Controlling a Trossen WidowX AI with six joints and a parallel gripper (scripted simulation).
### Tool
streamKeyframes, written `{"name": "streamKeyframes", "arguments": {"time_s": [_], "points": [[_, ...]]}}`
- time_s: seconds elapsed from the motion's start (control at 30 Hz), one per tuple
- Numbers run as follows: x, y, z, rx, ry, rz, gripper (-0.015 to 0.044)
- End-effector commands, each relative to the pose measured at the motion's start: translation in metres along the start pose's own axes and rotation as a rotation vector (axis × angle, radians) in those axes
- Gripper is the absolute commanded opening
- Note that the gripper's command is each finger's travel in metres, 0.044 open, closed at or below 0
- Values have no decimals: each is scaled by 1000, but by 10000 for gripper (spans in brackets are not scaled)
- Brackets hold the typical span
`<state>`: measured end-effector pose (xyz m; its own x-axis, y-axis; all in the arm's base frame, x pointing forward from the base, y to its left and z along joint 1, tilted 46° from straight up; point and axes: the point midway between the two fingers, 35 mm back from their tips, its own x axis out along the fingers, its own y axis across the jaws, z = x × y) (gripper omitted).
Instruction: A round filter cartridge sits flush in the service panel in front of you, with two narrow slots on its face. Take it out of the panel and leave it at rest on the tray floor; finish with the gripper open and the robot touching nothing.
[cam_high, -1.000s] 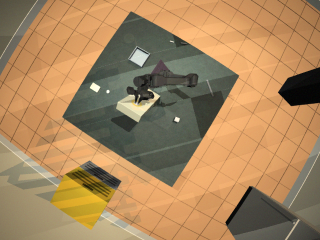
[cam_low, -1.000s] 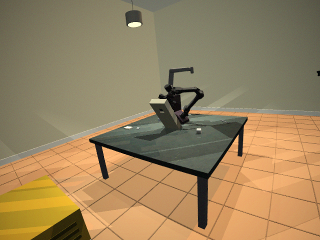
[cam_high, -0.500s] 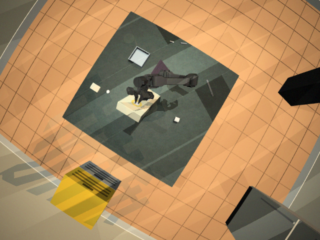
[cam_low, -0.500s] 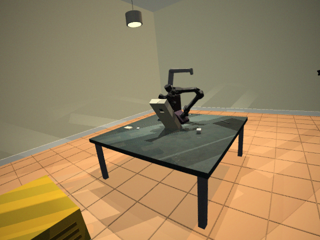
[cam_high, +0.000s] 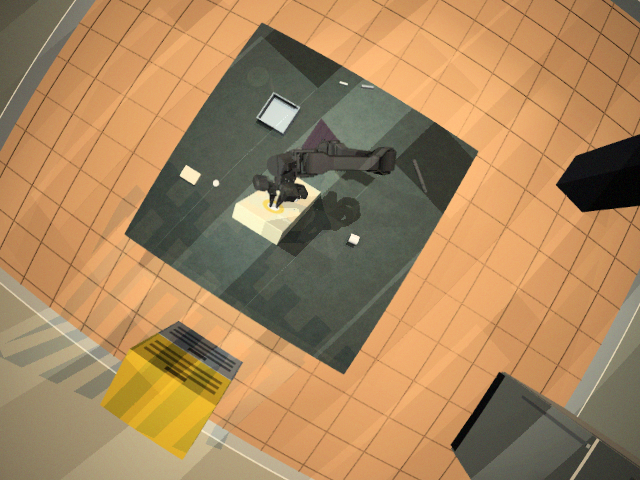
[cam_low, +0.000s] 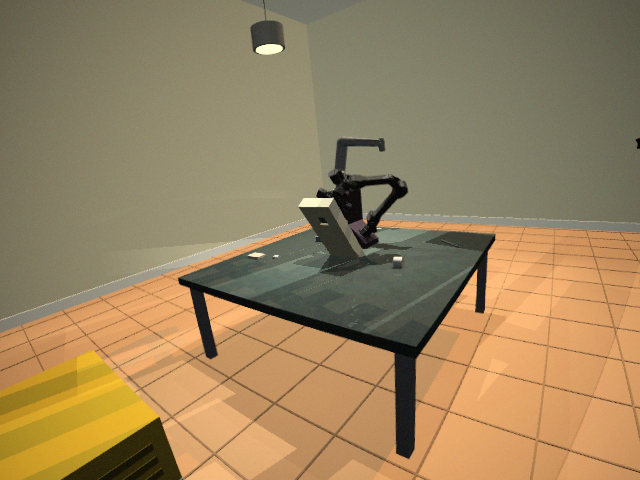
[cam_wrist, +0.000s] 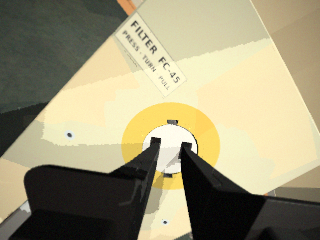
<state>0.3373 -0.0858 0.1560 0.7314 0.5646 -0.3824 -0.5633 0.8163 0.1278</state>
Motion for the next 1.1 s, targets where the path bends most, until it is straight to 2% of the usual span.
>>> {"name": "streamKeyframes", "arguments": {"time_s": [0.0, 1.07], "points": [[4, 0, -1, 5, 4, -1, 94], [15, 0, -1, 5, 4, -1, 94]]}}
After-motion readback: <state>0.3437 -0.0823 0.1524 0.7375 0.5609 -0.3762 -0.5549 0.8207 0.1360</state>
